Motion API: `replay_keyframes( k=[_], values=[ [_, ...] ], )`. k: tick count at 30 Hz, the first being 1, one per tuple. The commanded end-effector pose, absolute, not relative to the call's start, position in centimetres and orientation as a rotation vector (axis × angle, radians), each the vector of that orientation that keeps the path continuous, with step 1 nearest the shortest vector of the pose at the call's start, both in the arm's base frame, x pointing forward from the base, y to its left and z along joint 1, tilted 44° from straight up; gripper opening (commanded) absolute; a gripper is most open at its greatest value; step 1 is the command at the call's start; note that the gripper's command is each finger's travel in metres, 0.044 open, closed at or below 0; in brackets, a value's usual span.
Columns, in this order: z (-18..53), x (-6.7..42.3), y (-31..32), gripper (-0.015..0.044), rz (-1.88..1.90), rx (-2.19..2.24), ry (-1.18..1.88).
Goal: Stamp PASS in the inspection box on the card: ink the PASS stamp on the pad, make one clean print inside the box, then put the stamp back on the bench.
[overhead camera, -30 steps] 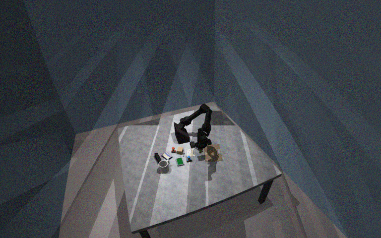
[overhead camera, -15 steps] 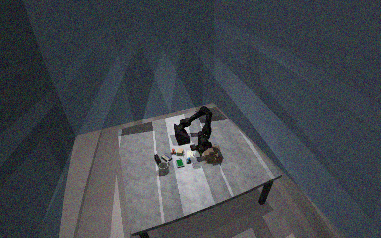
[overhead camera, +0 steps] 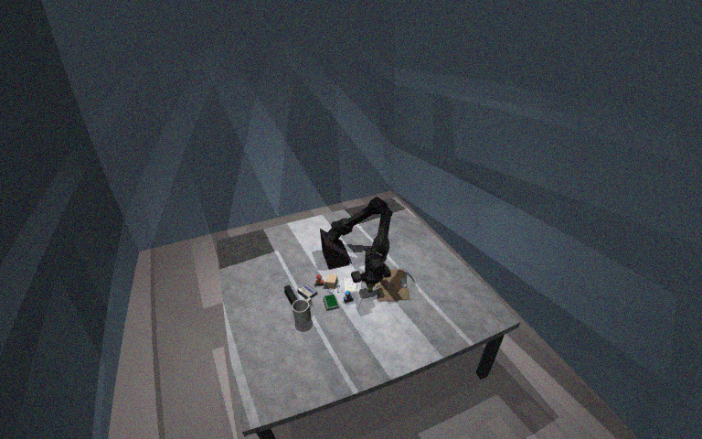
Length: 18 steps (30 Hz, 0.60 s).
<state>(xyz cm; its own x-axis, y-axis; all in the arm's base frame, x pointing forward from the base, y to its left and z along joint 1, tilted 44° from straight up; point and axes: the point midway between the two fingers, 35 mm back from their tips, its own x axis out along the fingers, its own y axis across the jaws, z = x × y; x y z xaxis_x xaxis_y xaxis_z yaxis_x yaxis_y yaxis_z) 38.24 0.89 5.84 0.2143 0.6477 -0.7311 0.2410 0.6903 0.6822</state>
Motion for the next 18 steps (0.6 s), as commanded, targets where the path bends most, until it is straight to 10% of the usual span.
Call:
replay_keyframes(
  k=[1, 18],
  values=[
    [5.2, 38.2, 1.5, 0.0, 0.332, 0.825, 1.37],
    [3.7, 38.5, 3.1, 0.0, 0.334, 0.827, 1.369]
  ],
)
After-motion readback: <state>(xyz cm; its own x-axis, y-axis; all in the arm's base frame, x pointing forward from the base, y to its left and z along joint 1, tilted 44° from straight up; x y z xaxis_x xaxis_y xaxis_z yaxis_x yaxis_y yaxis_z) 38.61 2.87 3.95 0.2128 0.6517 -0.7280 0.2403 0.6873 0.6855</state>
